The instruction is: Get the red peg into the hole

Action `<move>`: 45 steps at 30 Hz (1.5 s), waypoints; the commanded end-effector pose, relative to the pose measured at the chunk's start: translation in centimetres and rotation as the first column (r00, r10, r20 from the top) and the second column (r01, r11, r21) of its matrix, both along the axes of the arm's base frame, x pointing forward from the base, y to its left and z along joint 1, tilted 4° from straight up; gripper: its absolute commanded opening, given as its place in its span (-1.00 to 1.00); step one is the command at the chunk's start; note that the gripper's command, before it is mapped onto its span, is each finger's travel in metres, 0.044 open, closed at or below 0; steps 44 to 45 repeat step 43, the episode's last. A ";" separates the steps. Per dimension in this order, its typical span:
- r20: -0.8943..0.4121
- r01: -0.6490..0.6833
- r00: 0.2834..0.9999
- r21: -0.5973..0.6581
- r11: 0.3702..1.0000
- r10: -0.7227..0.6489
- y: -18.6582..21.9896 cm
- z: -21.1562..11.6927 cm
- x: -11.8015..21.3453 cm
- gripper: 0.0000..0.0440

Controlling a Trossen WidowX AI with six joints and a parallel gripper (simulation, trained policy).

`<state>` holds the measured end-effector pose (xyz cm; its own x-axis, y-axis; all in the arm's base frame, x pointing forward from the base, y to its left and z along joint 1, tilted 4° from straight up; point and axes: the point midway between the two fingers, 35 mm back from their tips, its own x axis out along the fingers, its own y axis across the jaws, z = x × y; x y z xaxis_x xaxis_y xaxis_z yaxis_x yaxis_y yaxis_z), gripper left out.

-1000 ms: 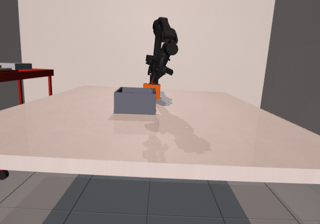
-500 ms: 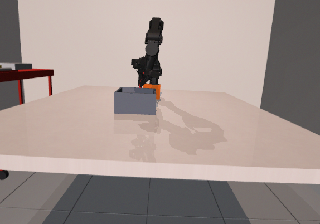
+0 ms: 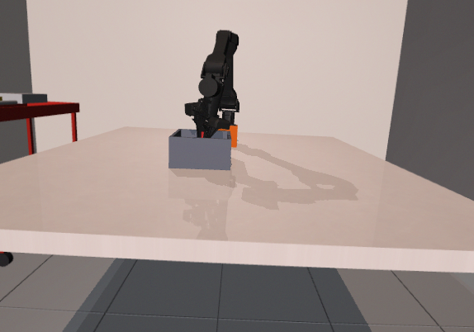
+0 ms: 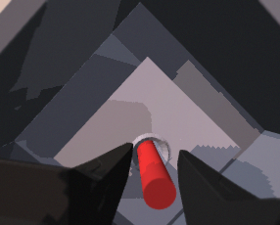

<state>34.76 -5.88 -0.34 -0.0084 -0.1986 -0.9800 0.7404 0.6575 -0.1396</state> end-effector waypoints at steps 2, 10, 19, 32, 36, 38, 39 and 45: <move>0.014 -0.017 1.000 0.023 1.000 0.017 -0.6 0.1 1.2 -0.14; 0.030 -0.009 1.000 0.084 0.996 0.007 -1.1 0.7 3.8 0.58; 0.112 -0.030 0.994 0.158 0.987 0.012 -0.8 2.2 8.0 1.00; 0.169 -0.054 0.985 0.186 0.981 0.022 -0.5 3.2 10.1 1.00; 0.169 -0.054 0.985 0.186 0.981 0.022 -0.5 3.2 10.1 1.00; 0.169 -0.054 0.985 0.186 0.981 0.022 -0.5 3.2 10.1 1.00; 0.169 -0.054 0.985 0.186 0.981 0.022 -0.5 3.2 10.1 1.00; 0.170 -0.054 0.985 0.186 0.981 0.022 -0.5 3.2 10.2 1.00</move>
